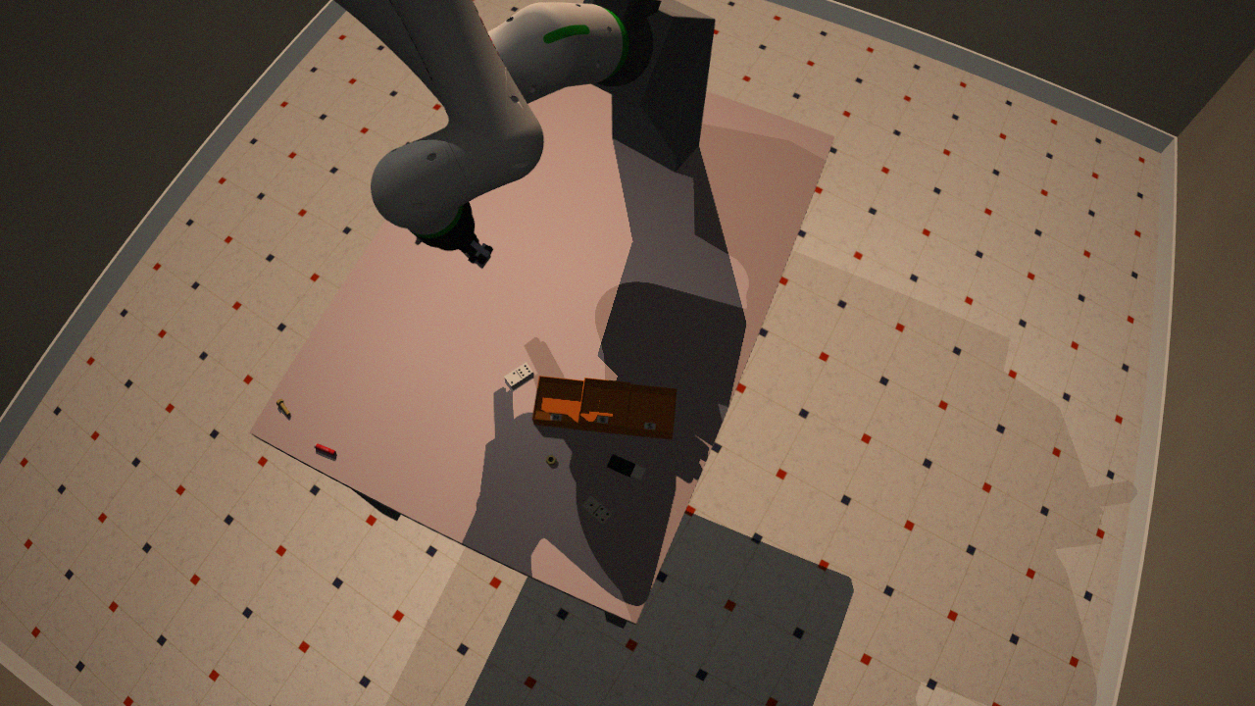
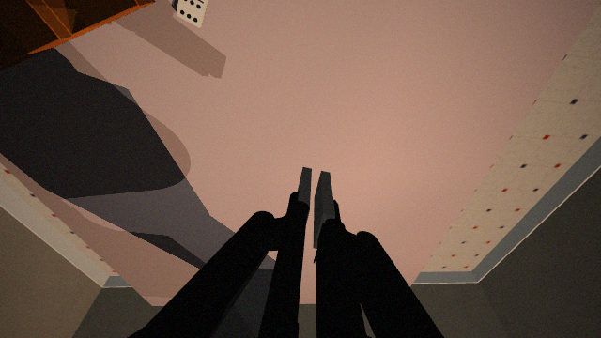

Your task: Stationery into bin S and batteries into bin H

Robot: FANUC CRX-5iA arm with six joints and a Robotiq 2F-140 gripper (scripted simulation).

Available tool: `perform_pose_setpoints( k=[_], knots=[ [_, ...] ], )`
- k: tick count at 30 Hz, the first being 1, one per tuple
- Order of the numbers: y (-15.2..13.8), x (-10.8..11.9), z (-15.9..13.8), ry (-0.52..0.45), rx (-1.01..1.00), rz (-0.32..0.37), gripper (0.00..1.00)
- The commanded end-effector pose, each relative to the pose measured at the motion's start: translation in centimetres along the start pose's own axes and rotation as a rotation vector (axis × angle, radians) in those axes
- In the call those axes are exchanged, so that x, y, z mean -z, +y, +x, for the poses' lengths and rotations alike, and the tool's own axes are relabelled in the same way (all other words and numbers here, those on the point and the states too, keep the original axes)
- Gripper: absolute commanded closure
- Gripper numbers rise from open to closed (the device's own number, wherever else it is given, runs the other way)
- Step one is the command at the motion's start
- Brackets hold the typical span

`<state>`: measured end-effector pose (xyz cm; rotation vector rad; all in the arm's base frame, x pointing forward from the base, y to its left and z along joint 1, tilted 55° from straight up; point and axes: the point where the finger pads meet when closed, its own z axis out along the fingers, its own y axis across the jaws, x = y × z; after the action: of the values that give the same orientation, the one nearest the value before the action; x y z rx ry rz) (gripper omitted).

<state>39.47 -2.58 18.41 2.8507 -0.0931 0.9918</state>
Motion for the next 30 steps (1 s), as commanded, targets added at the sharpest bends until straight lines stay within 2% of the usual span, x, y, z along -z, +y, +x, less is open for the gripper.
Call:
perform_pose_setpoints(
  k=[1, 5, 7, 10, 12, 14, 17, 19, 21, 30],
  knots=[
    [-1.3, 0.7, 1.0, 0.062, 0.044, 0.003, 0.85],
    [-3.1, 1.6, 2.2, 0.088, 0.065, 0.01, 0.85],
    [-4.4, 2.3, 3.0, 0.155, 0.112, 0.034, 0.85],
    [-5.5, 3.0, 3.6, 0.155, 0.112, 0.034, 0.85],
    [-6.8, 3.8, 4.3, 0.225, 0.156, 0.064, 0.85],
    [-8.1, 4.6, 4.9, 0.225, 0.156, 0.064, 0.85],
    [-8.1, 4.6, 4.9, 0.225, 0.156, 0.064, 0.85],
    [-9.4, 5.6, 5.4, 0.297, 0.195, 0.102, 0.85],
    [-10.7, 6.5, 5.9, 0.297, 0.195, 0.102, 0.85],
    [-10.9, 6.6, 5.9, 0.297, 0.195, 0.102, 0.85]
  ],
)
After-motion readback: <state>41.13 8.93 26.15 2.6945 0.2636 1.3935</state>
